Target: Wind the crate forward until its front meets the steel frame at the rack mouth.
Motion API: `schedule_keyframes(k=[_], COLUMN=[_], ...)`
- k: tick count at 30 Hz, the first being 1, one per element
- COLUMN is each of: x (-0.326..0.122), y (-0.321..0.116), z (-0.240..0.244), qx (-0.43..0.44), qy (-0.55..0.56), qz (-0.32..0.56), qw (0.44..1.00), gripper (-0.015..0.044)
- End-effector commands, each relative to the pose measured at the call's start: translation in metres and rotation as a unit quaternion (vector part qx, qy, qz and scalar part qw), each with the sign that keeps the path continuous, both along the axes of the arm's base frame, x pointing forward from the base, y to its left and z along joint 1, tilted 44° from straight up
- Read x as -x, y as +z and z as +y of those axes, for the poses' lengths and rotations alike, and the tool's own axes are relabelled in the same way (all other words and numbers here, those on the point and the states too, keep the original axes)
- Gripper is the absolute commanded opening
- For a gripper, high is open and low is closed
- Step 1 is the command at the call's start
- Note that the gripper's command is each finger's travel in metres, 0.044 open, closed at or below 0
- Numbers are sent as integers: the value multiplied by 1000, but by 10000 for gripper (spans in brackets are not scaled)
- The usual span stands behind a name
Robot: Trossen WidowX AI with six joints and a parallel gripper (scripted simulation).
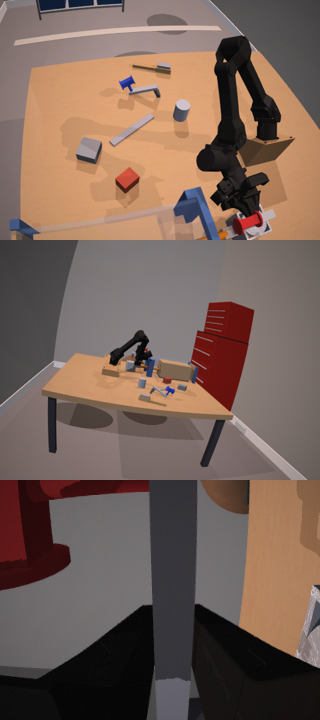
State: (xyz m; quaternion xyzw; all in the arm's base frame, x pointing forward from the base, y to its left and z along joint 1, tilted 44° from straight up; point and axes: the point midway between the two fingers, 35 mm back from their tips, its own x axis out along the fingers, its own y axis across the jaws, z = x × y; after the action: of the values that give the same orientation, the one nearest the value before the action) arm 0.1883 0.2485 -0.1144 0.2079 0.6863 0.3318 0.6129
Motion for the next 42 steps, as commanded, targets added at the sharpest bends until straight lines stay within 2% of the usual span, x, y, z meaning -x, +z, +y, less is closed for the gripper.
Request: schedule_keyframes(k=[1, 42], x=[-1, -5], y=[-1, -16], z=[0, -24], qx=[-8, -9], qy=[5, 1], qz=[-1, -5], qw=[1000, 1000], gripper=[0, 0])
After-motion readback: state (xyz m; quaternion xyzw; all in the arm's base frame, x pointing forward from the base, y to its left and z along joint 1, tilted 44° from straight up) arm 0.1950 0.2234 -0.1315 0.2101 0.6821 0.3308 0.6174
